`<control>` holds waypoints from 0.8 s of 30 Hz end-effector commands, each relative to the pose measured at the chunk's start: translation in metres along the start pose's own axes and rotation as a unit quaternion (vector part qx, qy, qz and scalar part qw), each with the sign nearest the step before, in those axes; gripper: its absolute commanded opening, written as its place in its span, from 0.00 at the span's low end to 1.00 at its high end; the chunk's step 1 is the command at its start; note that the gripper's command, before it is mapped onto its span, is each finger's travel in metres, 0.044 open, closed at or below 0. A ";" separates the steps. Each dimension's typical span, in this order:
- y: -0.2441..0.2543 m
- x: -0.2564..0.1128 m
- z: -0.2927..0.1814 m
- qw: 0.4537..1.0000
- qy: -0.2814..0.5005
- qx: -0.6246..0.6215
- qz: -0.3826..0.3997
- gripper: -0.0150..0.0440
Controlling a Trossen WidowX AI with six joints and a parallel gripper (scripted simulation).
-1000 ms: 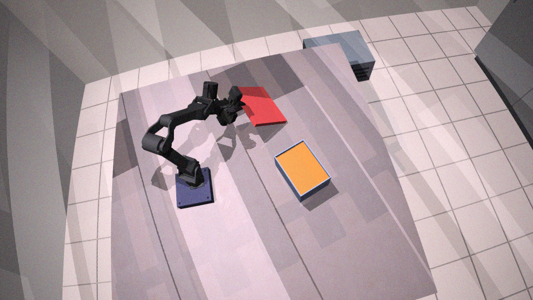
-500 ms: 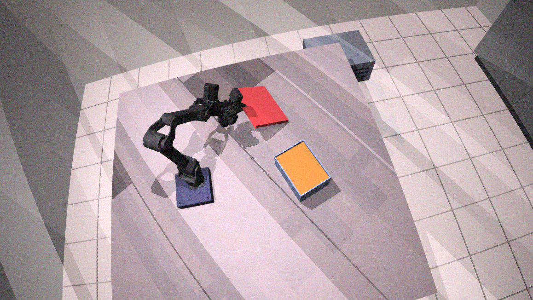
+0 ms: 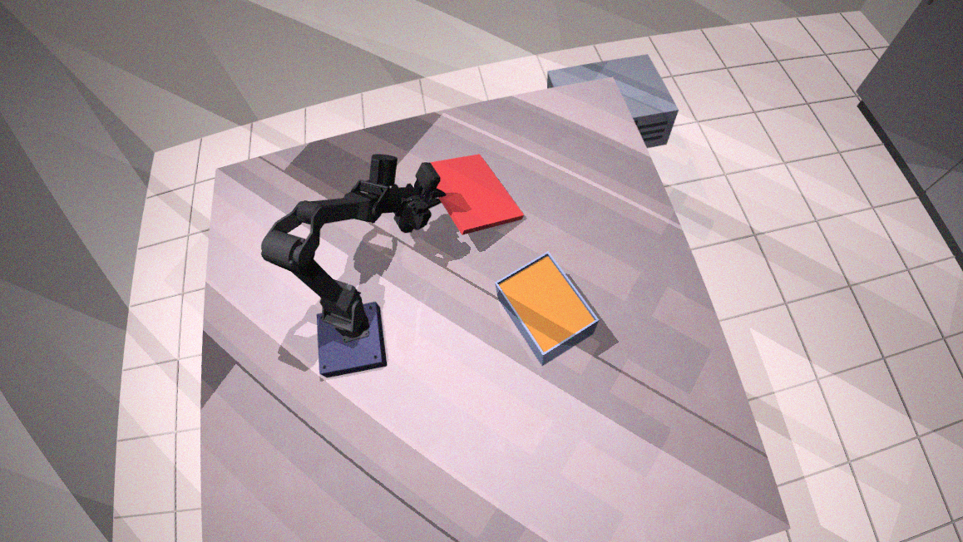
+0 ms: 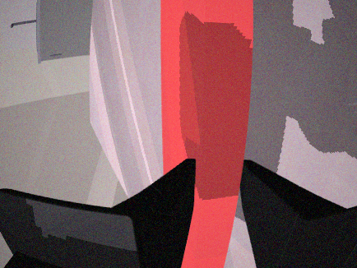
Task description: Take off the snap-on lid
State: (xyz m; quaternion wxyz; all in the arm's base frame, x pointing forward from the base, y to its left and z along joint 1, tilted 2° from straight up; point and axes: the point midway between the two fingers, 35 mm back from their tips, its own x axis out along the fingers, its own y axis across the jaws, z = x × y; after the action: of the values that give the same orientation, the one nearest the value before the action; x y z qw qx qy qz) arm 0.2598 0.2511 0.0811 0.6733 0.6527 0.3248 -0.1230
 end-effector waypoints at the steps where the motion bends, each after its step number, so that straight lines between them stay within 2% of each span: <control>1: -0.011 0.005 0.002 1.000 -0.004 -0.005 -0.011 0.25; 19: -0.023 0.014 0.003 1.000 -0.004 -0.005 -0.011 0.25; 24: -0.012 0.010 0.000 1.000 -0.004 -0.005 -0.011 0.48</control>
State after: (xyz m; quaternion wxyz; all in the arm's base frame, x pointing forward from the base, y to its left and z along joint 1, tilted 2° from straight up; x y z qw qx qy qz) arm 0.2600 0.2510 0.0638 0.6763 0.6472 0.3271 -0.1294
